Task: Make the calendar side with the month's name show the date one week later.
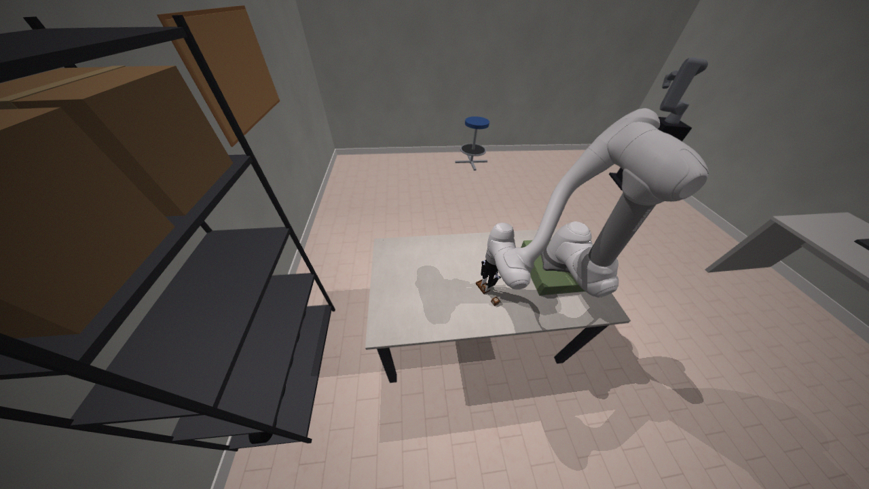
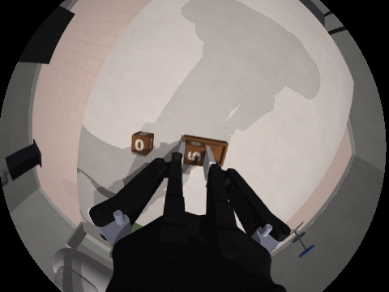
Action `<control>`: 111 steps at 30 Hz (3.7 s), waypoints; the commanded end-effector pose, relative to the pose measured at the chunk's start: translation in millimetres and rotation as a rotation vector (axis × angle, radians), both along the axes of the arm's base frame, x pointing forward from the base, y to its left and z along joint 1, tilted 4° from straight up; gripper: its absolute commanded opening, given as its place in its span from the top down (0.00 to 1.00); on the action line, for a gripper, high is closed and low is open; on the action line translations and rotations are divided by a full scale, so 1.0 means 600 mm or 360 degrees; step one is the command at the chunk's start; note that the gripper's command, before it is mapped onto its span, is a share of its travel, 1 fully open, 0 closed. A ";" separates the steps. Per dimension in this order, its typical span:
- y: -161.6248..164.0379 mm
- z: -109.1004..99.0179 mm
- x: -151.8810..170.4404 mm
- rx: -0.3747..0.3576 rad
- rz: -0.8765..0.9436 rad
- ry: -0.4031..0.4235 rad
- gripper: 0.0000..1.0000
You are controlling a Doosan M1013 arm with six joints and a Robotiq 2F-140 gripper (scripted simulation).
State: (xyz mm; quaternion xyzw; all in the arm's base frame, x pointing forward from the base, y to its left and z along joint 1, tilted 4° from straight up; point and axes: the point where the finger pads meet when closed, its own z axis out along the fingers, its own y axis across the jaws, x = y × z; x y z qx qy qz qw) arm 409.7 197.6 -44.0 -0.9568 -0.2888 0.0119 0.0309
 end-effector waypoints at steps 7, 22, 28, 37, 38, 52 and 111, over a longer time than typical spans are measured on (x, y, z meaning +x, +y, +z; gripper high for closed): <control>0.000 0.000 0.000 0.0000 0.0000 0.0000 0.75; 0.000 0.000 0.000 0.0000 0.0000 0.0000 0.66; 0.000 0.000 0.000 0.0000 0.0000 0.0000 0.64; 0.000 0.001 0.000 0.0000 0.0000 0.0000 0.64; 0.000 0.003 0.000 0.0000 0.0000 0.0000 0.64; -0.004 0.080 0.003 0.0000 0.0000 0.0000 0.64; 0.056 0.140 -0.031 0.0047 0.1155 -0.0061 0.00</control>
